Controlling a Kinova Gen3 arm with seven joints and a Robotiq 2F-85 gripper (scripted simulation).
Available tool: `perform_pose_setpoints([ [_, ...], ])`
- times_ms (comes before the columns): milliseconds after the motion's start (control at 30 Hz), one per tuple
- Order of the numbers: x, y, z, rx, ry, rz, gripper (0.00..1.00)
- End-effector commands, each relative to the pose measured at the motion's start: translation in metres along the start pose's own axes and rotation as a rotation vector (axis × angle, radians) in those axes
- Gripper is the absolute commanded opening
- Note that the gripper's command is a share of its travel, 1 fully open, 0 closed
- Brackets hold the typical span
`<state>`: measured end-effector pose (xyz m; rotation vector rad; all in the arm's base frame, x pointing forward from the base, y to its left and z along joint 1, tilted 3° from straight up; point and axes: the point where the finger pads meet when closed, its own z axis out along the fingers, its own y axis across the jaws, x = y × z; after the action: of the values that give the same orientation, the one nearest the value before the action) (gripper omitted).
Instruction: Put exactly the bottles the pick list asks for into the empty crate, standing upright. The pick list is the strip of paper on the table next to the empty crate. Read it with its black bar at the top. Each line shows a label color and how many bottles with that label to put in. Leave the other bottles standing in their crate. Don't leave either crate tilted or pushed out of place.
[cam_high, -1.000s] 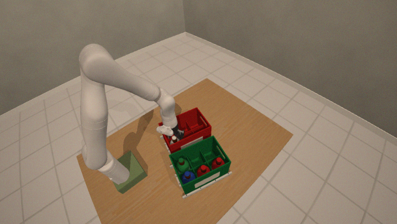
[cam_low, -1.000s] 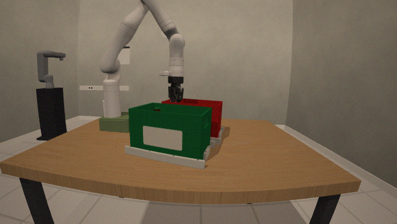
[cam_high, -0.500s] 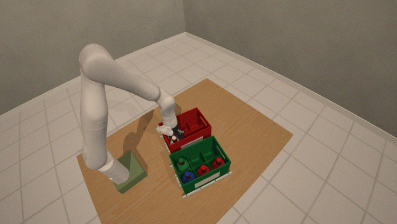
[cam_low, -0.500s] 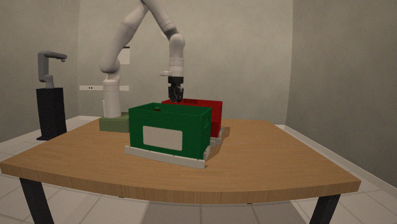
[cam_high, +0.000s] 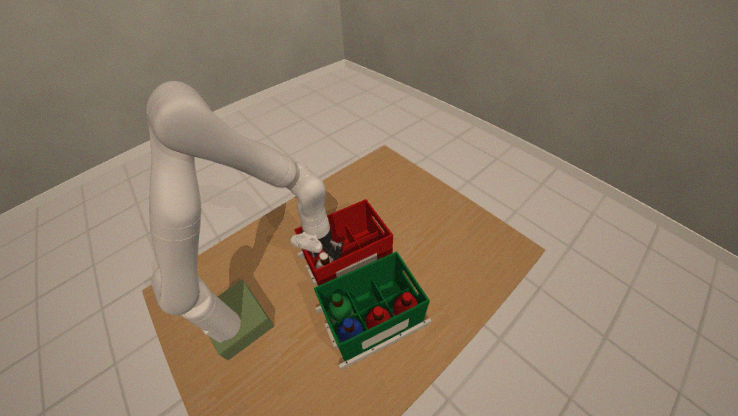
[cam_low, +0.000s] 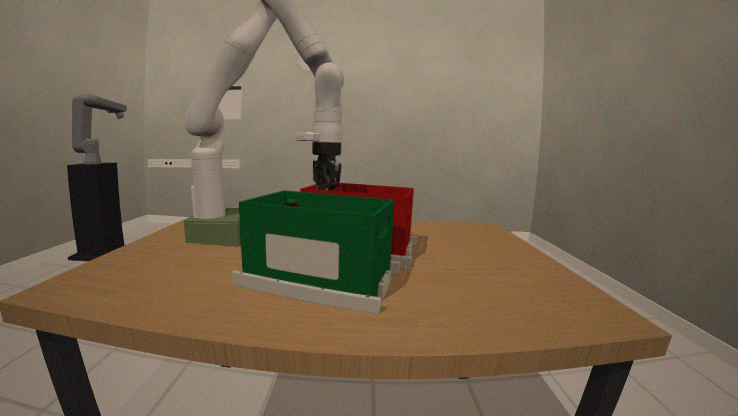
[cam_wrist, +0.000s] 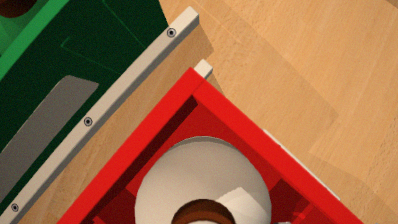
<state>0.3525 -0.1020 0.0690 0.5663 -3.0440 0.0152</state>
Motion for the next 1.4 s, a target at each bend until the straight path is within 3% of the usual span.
perform_pose_setpoints([
  [0,0.000,0.000,-0.001,0.001,-0.001,0.000,0.67],
  [667,0.000,0.000,-0.001,0.001,-0.001,0.000,0.67],
  [1367,0.000,0.000,-0.051,0.001,-0.001,0.000,0.67],
])
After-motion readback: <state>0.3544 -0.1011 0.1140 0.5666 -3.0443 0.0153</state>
